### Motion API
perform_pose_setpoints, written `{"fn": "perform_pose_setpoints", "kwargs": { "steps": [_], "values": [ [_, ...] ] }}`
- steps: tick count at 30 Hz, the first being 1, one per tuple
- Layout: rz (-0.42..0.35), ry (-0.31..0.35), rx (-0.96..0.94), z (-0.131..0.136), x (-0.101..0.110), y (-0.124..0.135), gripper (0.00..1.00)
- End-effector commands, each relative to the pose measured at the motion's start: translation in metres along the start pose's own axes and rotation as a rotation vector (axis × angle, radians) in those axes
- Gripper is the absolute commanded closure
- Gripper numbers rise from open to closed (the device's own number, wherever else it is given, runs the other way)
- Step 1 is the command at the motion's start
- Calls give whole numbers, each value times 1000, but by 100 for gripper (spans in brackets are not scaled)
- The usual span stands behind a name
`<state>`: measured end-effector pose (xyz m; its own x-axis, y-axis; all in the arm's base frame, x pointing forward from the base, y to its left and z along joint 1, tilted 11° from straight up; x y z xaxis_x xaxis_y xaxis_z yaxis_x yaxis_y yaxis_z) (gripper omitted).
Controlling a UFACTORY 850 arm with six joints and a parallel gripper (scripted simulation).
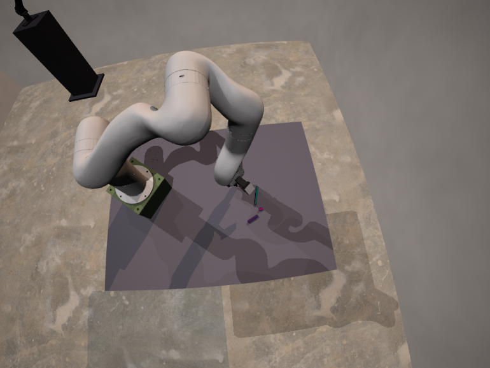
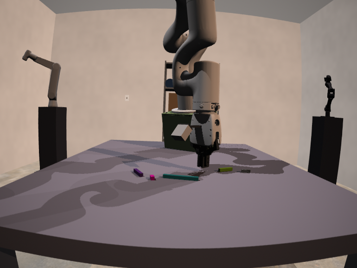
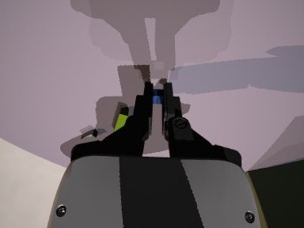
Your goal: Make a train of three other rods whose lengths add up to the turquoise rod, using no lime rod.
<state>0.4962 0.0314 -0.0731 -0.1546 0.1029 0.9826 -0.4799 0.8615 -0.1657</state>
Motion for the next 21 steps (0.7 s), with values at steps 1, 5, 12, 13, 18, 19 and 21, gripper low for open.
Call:
{"fn": "perform_pose_setpoints", "kwargs": {
  "steps": [1, 5, 12, 13, 18, 19, 21],
  "values": [
    [0, -1, 0, -1, -1, 0, 96],
    [0, -1, 0, -1, -4, 0, 96],
    [0, -1, 0, -1, -10, 0, 96],
    [0, -1, 0, -1, -10, 0, 96],
    [0, -1, 0, -1, -12, 0, 96],
    [0, -1, 0, -1, -12, 0, 96],
    [0, -1, 0, -1, -12, 0, 96]
  ]
}}
Point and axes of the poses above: the point where the finger pads meet when closed, its own x axis back along the fingers, its own z axis across the jaws, y = z × x, the point moved 2 cm from there along x, back along the fingers, and after that the axes turned 15 degrees about -x, right-handed, at the moved point
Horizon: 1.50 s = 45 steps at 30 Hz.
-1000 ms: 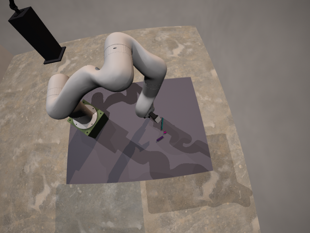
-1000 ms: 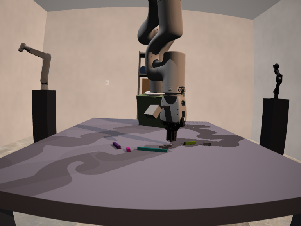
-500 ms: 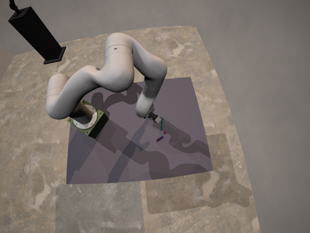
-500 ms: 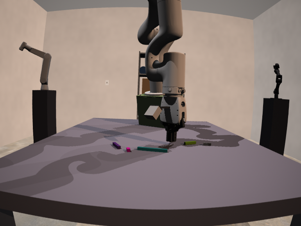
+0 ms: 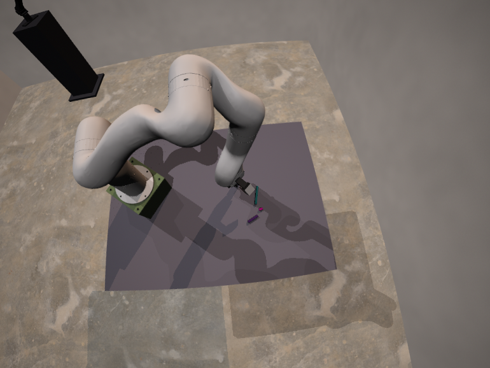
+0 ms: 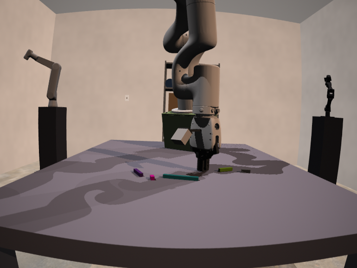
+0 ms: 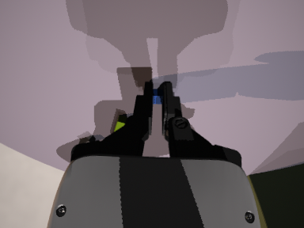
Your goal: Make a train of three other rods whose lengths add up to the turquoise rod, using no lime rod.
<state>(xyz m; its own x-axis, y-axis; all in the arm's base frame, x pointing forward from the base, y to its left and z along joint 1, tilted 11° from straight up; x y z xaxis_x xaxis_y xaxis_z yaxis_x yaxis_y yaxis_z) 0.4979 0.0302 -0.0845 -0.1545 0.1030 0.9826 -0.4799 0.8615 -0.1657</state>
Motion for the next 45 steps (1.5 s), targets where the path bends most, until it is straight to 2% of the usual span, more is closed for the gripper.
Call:
{"fn": "perform_pose_setpoints", "kwargs": {
  "steps": [1, 33, 34, 36, 37, 39, 40, 44, 45],
  "values": [
    [0, -1, 0, -1, 0, 0, 96],
    [0, -1, 0, -1, 0, 0, 96],
    [0, -1, 0, -1, 0, 0, 92],
    [0, -1, 0, -1, 0, 0, 92],
    [0, -1, 0, -1, 0, 0, 88],
    [0, -1, 0, -1, 0, 0, 88],
    [0, -1, 0, -1, 0, 0, 84],
    [0, -1, 0, -1, 0, 0, 84],
    [0, -1, 0, -1, 0, 0, 80]
  ]
}}
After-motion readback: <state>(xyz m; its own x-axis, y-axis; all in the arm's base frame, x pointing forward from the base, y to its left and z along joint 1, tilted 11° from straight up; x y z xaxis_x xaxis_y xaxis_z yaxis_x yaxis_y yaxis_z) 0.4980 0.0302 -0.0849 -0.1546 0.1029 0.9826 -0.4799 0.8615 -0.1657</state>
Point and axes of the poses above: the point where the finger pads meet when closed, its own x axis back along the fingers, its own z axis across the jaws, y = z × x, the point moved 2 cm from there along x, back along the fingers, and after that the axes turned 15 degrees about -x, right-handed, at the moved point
